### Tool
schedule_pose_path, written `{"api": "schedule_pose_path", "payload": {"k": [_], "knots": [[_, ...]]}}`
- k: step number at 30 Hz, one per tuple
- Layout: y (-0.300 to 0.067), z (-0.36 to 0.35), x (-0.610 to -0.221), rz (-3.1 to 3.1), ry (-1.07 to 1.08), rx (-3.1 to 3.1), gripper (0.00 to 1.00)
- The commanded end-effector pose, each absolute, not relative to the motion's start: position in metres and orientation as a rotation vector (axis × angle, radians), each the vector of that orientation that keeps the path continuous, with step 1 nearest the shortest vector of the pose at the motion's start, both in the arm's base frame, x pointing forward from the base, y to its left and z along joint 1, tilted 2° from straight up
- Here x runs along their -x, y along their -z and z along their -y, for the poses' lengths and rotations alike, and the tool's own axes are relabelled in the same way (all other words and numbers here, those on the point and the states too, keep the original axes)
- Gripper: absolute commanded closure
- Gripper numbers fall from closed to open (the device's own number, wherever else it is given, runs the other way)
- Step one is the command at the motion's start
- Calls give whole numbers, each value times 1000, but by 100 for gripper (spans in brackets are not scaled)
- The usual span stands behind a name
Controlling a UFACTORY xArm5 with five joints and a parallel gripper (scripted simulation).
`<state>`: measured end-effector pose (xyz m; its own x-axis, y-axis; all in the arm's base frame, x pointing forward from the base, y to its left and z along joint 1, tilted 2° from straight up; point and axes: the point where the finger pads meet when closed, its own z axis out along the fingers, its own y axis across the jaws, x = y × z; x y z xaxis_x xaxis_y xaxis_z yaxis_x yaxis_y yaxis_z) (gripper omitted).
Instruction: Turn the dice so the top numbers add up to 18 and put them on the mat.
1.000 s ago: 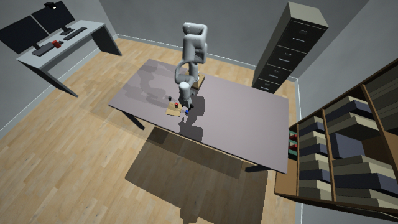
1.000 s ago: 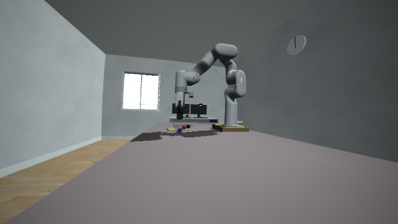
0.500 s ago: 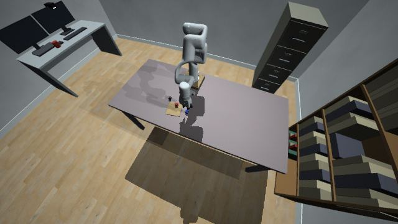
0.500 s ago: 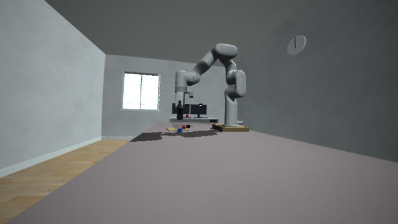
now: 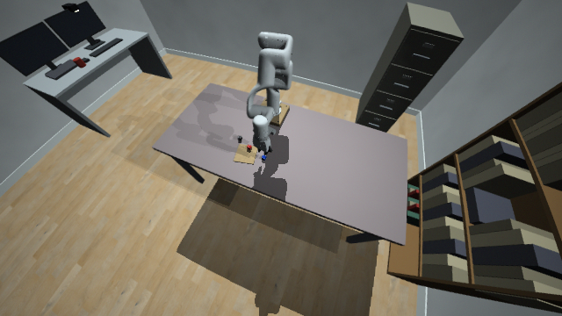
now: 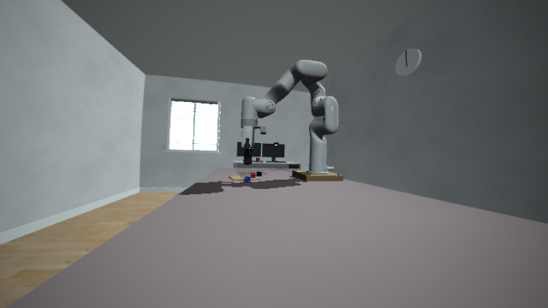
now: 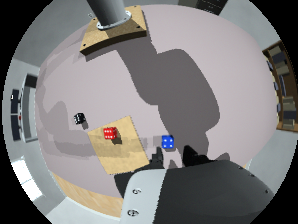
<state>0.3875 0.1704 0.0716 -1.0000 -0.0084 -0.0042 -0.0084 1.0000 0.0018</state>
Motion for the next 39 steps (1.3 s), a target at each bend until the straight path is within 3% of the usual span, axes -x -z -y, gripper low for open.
{"api": "schedule_pose_path", "payload": {"k": [1, 39], "knots": [[-73, -171, -389, -3134, -5, 13, 58], [-39, -172, -389, -3134, -5, 14, 58]]}}
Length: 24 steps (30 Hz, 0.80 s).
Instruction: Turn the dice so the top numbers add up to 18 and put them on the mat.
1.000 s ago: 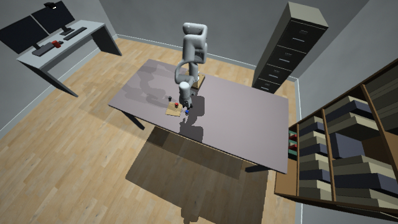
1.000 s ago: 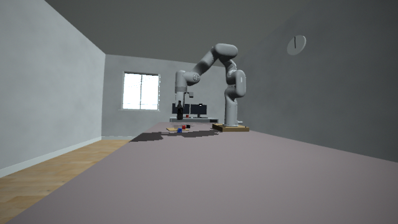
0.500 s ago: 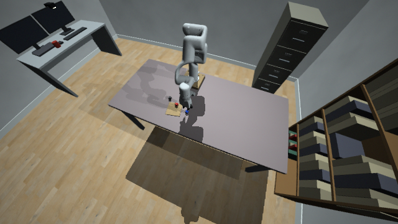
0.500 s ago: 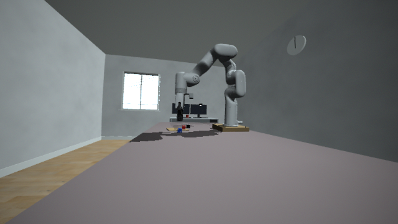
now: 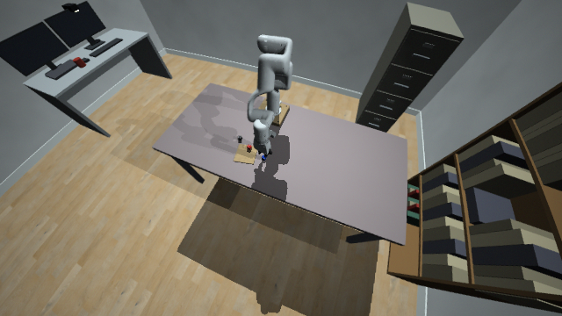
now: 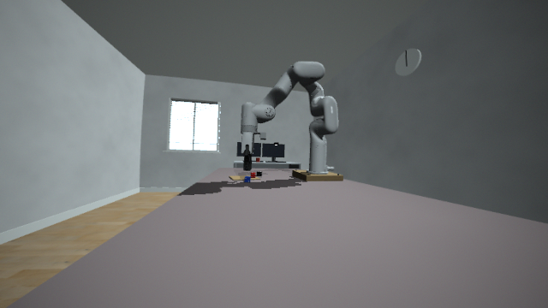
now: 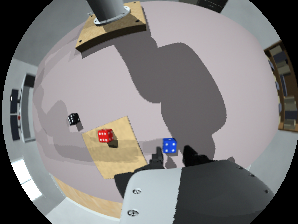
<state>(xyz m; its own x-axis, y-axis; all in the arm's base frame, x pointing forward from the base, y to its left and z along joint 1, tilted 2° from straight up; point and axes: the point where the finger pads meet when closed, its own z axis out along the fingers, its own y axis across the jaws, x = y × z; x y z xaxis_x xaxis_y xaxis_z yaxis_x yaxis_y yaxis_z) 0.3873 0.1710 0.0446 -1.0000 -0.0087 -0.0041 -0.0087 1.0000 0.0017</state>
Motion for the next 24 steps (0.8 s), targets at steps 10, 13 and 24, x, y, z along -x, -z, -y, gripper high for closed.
{"api": "schedule_pose_path", "payload": {"k": [10, 13, 24], "knots": [[-28, -172, -389, -3134, -5, 14, 58], [-26, -172, -389, -3134, -5, 14, 58], [-21, -172, -389, -3134, -5, 14, 58]]}}
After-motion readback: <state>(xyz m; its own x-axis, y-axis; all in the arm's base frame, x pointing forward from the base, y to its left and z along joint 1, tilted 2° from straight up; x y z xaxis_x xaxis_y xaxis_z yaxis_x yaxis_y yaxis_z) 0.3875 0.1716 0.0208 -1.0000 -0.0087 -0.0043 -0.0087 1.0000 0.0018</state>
